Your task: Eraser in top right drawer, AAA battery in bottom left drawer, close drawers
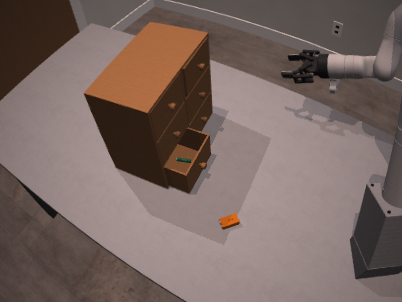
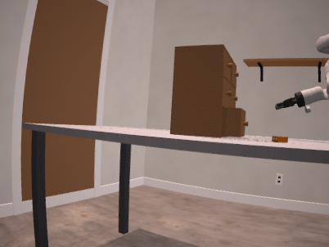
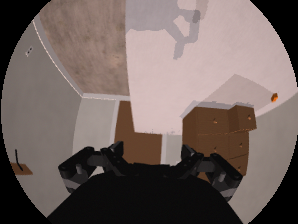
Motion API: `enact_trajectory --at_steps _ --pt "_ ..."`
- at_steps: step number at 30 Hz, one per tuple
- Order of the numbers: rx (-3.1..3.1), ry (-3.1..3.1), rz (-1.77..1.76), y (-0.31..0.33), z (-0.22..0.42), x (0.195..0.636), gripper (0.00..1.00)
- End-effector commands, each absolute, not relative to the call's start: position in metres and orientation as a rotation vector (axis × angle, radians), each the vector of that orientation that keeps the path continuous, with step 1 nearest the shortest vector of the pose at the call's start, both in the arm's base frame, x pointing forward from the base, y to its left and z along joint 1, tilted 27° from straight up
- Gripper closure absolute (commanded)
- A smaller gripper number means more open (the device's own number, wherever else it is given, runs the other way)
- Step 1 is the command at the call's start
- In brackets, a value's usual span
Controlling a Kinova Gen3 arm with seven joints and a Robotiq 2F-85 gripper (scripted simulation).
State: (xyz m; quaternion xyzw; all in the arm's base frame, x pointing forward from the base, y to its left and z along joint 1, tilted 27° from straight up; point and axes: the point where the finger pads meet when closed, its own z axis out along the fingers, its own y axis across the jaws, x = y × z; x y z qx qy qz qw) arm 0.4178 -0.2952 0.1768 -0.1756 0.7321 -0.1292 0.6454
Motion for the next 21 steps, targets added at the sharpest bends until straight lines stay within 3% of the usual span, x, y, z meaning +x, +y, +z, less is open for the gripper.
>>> enact_trajectory --at_steps 1,21 --pt "-0.402 1.671 -0.3 -0.2986 0.1765 0.4163 0.0" --pt "-0.378 1.821 -0.337 -0.2976 0.1811 0.4141 0.0"
